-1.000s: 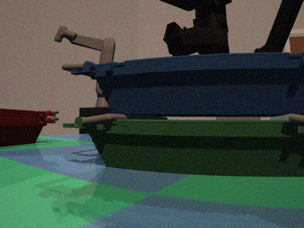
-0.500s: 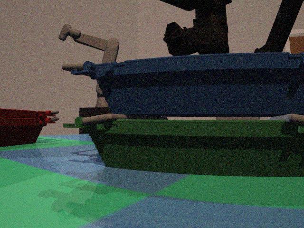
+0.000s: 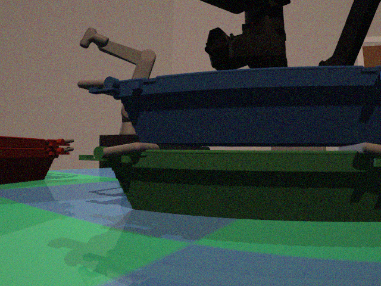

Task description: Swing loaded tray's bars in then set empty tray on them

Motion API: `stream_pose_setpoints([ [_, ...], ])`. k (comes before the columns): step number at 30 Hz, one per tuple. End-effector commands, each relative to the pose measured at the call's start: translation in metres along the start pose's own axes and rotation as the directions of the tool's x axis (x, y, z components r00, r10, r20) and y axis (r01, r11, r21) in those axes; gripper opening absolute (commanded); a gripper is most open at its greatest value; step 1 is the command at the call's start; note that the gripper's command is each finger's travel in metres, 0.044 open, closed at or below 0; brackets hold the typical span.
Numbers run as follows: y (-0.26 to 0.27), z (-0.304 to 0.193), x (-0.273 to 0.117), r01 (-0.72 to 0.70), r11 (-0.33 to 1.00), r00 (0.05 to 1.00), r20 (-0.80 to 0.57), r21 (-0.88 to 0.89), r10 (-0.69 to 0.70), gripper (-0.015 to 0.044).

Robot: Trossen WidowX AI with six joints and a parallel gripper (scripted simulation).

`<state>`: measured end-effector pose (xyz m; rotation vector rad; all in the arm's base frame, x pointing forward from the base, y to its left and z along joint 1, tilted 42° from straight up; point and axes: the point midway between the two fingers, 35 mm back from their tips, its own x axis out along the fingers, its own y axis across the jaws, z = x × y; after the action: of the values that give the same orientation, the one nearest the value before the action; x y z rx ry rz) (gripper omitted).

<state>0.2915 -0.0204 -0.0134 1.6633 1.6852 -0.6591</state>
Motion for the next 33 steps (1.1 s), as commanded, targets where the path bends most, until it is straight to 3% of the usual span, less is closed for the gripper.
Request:
stream_pose_setpoints([
  [1, -0.0007, -0.0057, 0.0081, 0.018, 1.0, 1.0, -0.012, -0.013, -0.018, 0.0],
  [22, -0.0007, -0.0057, 0.0081, 0.018, 1.0, 1.0, -0.012, -0.013, -0.018, 0.0],
  [33, -0.0007, -0.0057, 0.0081, 0.018, 1.0, 1.0, -0.012, -0.013, -0.018, 0.0161],
])
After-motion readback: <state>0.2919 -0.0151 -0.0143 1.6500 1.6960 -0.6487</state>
